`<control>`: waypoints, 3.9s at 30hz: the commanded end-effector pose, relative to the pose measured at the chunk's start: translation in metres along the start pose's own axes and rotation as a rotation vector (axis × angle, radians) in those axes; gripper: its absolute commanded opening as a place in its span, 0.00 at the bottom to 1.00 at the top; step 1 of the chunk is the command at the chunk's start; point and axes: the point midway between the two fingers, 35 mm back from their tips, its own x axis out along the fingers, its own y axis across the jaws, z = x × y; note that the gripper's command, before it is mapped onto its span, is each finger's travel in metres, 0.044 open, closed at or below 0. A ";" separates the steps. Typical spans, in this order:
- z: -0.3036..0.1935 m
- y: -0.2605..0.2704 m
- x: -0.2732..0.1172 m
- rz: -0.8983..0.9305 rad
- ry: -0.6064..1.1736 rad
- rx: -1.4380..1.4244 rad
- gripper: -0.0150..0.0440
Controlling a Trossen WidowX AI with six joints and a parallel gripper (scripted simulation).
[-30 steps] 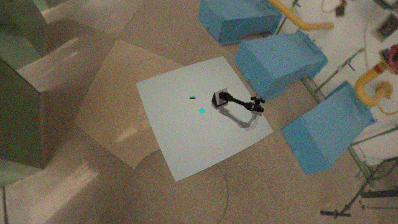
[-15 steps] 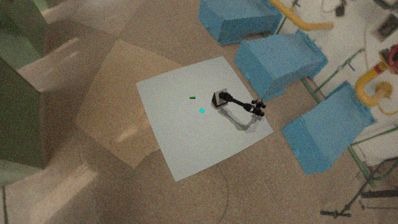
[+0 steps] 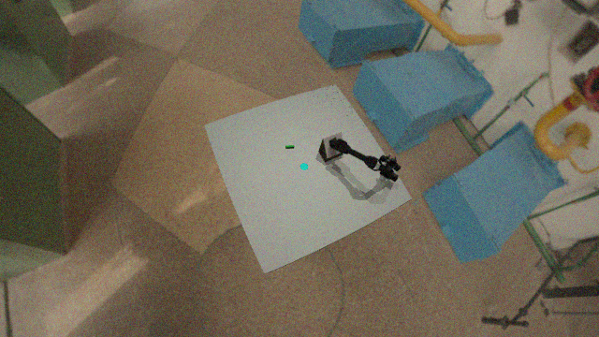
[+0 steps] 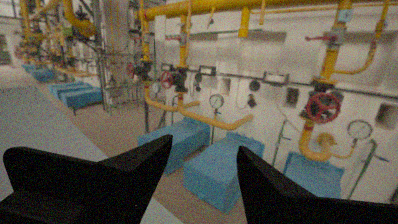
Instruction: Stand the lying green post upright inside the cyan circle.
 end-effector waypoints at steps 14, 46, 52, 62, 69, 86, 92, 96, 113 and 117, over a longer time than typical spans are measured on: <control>-0.007 -0.034 -0.060 -0.179 0.157 0.194 0.65; -0.017 -0.086 -0.233 -0.677 0.331 0.490 0.65; -0.021 -0.082 -0.279 -0.783 0.360 0.555 0.65; -0.021 -0.072 -0.346 -0.947 0.410 0.625 0.65; -0.016 -0.059 -0.405 -1.097 0.475 0.647 0.65; -0.026 0.007 -0.523 -1.365 0.640 0.752 0.65; -0.029 0.043 -0.564 -1.458 0.704 0.804 0.65; -0.028 0.069 -0.590 -1.522 0.746 0.840 0.65; -0.041 0.191 -0.656 -1.658 0.953 1.058 0.65; -0.043 0.222 -0.664 -1.668 1.004 1.119 0.65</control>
